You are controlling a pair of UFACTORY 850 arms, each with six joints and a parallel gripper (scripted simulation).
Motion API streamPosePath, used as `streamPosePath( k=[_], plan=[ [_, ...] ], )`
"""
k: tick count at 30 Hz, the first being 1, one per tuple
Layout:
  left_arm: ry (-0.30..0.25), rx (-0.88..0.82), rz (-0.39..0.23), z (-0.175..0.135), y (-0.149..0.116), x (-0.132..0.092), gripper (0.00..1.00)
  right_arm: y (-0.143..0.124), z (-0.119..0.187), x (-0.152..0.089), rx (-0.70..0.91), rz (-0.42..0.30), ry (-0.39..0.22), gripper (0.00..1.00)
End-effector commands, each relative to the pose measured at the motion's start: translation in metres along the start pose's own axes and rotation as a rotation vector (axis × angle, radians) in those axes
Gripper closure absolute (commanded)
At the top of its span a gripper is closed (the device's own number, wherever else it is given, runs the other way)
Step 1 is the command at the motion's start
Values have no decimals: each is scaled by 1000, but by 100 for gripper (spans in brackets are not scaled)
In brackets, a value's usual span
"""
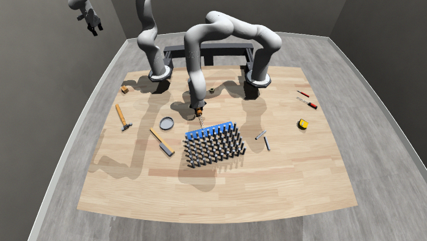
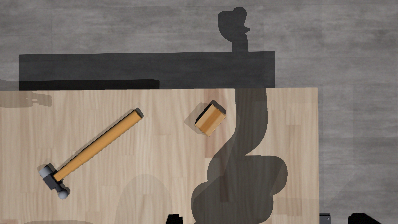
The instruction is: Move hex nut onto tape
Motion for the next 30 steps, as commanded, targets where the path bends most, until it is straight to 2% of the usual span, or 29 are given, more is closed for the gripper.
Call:
streamPosePath(
  k=[1,12,25,30],
  plan=[
    [1,0,-1,1,0,-1,100,0,0,-1,0,2,0,0],
    [1,0,-1,12,2,-1,100,0,0,-1,0,2,0,0],
    [-1,0,-5,47,8,-1,100,0,0,-1,0,2,0,0],
    [-1,0,-5,49,8,-1,100,0,0,-1,0,2,0,0]
  ],
)
Point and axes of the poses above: on each arm, the point where the finger pads meet when closed, its own x axis out along the fingers, its own z axis across the jaws, y = z × x, the point moved 3 cm from there along -x, back along the fingers, and after that the axes turned 10 degrees about x, right-handed, at the moved point
